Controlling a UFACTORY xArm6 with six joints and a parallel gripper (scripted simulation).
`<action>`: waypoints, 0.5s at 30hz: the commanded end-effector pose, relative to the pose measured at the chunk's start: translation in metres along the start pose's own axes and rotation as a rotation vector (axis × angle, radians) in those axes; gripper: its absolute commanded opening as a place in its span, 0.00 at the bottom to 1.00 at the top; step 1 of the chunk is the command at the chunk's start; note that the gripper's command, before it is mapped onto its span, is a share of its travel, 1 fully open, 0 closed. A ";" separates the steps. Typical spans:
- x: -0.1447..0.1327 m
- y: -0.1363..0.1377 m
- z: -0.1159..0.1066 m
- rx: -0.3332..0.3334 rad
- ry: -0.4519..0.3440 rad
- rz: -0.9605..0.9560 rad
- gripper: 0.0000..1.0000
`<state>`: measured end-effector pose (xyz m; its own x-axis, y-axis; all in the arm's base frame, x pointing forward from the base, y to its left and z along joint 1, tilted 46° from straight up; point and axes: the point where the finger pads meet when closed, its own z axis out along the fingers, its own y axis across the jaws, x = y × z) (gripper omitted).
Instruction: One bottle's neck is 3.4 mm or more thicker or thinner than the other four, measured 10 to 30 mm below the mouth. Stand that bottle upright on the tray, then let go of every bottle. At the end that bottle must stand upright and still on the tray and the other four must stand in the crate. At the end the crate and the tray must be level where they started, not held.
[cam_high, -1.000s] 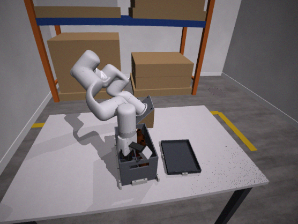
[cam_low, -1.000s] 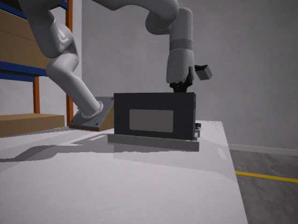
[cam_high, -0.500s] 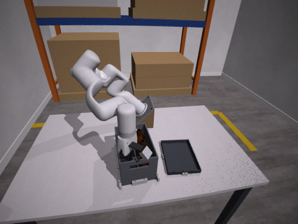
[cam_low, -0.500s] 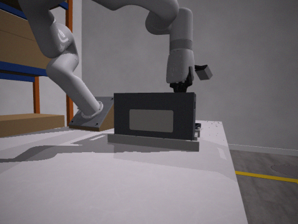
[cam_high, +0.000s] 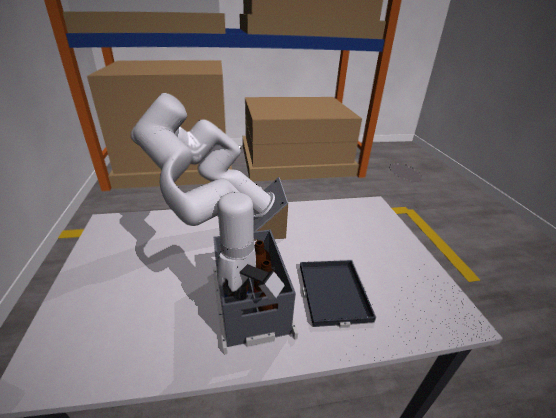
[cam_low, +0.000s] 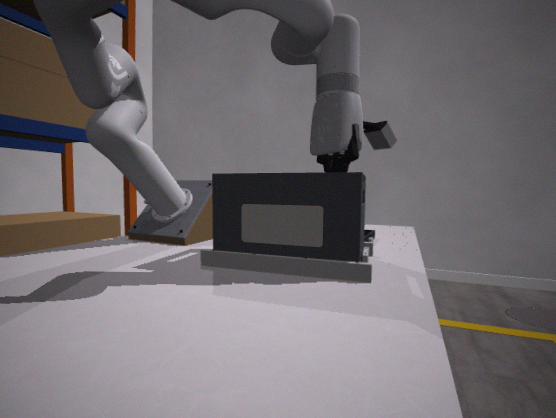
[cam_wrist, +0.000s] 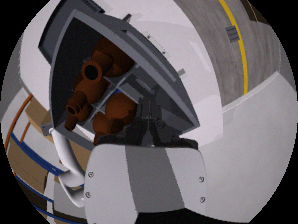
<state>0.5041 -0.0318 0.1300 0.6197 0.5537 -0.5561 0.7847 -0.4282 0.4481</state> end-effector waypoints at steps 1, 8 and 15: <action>0.001 0.001 -0.002 -0.002 0.003 0.001 0.00; 0.001 0.001 -0.002 -0.002 0.003 0.001 0.65; 0.001 0.001 -0.002 -0.002 0.003 0.001 0.65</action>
<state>0.5041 -0.0318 0.1300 0.6197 0.5537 -0.5562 0.7847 -0.4282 0.4481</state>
